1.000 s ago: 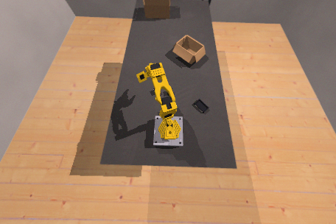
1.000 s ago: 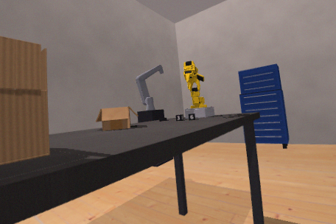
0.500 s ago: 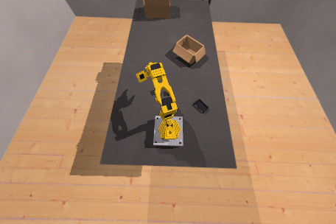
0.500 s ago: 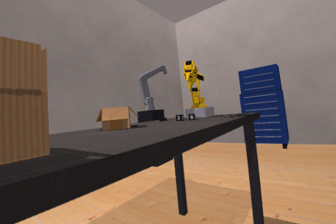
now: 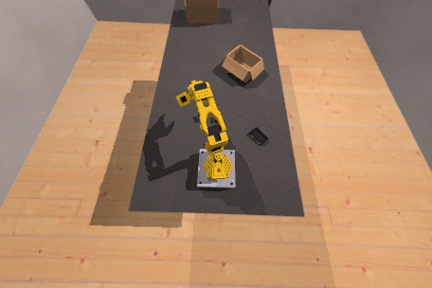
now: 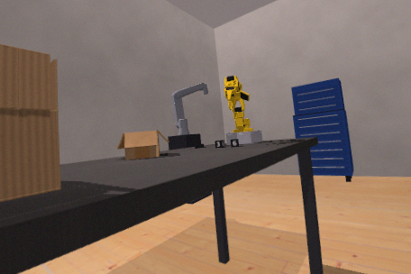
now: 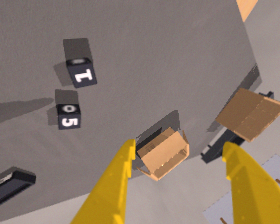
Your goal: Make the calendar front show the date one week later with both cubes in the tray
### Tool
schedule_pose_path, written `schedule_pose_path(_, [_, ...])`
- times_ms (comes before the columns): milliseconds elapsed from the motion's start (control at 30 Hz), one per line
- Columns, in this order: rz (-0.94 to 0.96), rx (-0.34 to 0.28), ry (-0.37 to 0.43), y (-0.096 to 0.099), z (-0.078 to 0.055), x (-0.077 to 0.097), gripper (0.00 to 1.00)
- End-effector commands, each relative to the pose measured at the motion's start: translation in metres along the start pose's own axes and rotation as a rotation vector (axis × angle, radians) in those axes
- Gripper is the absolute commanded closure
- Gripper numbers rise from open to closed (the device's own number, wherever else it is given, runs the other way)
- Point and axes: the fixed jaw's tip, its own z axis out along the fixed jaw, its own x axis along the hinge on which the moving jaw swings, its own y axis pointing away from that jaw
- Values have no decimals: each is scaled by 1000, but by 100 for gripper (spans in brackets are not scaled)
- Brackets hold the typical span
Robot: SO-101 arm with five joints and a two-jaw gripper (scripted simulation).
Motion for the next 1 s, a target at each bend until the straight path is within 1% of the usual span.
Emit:
schedule_pose_path(0, [-11,-6,3,3,4,2,65])
schedule_pose_path(333, [-14,-8,3,3,6,2,65])
schedule_pose_path(467, [-14,-35,-1,7,10,2,65])
schedule_pose_path(600, [-14,-110,-12,17,23,1,65])
schedule_pose_path(767, [-14,-254,-33,39,45,-3,65])
schedule_pose_path(833, [-14,-254,-33,39,45,-3,65])
schedule_pose_path(967, [-13,-372,-51,60,61,-5,65])
